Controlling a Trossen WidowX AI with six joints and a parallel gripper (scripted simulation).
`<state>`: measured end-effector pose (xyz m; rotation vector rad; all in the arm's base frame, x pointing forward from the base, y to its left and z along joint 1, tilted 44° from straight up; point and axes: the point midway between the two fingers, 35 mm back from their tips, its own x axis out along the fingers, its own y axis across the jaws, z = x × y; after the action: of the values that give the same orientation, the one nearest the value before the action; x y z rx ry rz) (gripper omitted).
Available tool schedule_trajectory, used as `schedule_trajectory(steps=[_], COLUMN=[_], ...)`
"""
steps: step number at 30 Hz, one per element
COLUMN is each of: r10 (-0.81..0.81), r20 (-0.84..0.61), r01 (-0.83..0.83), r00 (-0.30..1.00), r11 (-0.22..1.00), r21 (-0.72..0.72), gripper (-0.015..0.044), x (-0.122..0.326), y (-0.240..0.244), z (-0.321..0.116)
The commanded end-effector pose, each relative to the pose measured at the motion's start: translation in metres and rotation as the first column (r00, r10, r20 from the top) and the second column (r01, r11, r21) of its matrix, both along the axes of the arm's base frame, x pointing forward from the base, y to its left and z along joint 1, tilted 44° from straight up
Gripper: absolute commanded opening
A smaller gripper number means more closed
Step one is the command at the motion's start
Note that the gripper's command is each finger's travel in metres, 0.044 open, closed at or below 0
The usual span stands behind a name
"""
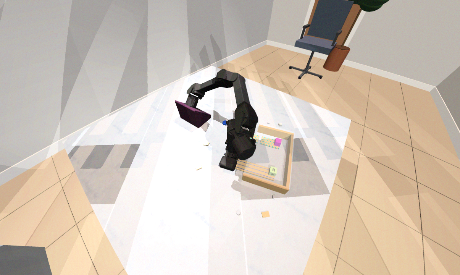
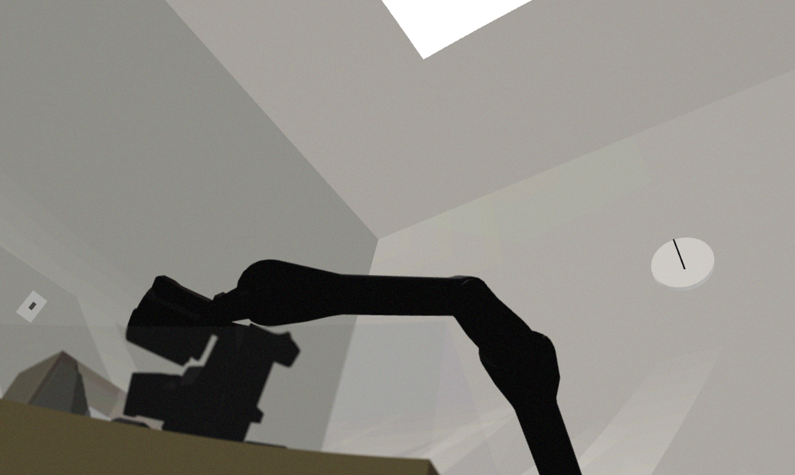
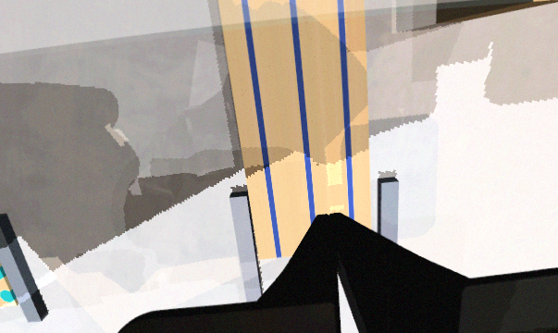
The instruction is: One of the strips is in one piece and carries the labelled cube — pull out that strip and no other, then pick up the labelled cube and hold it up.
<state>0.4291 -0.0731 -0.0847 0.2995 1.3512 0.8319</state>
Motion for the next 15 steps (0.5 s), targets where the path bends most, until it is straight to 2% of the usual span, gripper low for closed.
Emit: schedule_trajectory(steps=[1,15], r10=[-0.001,-0.001], r20=[-0.011,-0.011], r01=[0.002,0.001], r00=[1.0,1.0], r11=[1.0,1.0], r21=[0.008,0.01], gripper=[0.0,0.0], x=[-0.003,-0.007], y=[0.006,0.022], z=[-0.005,-0.022])
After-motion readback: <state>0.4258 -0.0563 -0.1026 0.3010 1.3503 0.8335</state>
